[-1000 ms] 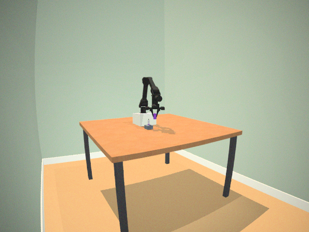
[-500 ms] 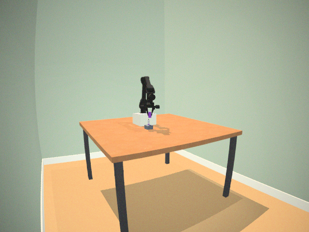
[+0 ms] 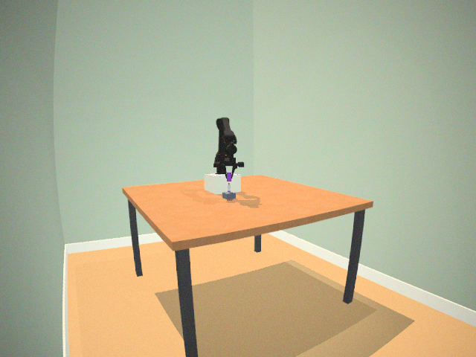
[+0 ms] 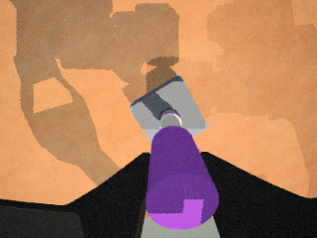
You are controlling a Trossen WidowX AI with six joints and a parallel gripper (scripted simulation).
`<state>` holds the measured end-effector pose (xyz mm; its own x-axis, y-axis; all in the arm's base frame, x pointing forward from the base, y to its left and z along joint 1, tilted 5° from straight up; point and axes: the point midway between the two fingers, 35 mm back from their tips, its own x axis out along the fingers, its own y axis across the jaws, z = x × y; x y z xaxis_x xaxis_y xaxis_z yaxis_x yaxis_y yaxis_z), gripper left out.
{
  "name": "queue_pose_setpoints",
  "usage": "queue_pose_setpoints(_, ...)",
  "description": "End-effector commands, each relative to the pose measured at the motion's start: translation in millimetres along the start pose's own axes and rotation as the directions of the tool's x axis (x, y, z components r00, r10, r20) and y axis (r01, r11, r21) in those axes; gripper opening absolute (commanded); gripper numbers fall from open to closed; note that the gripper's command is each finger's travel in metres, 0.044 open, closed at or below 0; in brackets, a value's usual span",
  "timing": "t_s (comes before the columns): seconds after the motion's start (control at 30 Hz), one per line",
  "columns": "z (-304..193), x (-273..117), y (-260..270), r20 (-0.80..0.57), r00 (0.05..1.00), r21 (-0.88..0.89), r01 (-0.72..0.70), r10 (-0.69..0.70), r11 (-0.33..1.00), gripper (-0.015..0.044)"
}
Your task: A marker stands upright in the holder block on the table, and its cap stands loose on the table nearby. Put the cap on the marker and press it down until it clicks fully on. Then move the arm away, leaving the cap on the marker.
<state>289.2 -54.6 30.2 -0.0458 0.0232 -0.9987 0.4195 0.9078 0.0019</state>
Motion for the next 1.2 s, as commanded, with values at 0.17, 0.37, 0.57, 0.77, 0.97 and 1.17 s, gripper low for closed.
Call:
queue_pose_setpoints(0.17,0,16,-1,-0.007,1.0,-0.004,0.006,-0.006,1.0,0.0)
queue_pose_setpoints(0.37,0,26,-1,-0.007,1.0,-0.004,0.006,-0.006,1.0,0.0)
queue_pose_setpoints(0.57,-1,36,-1,-0.007,1.0,-0.004,0.006,-0.006,1.0,0.0)
queue_pose_setpoints(0.77,-1,46,-1,-0.007,1.0,-0.004,0.006,-0.006,1.0,0.0)
queue_pose_setpoints(0.97,-1,55,-2,-0.007,1.0,-0.004,0.006,-0.006,1.0,0.0)
queue_pose_setpoints(1.17,1,65,-2,-0.007,1.0,-0.004,0.006,-0.006,1.0,0.0)
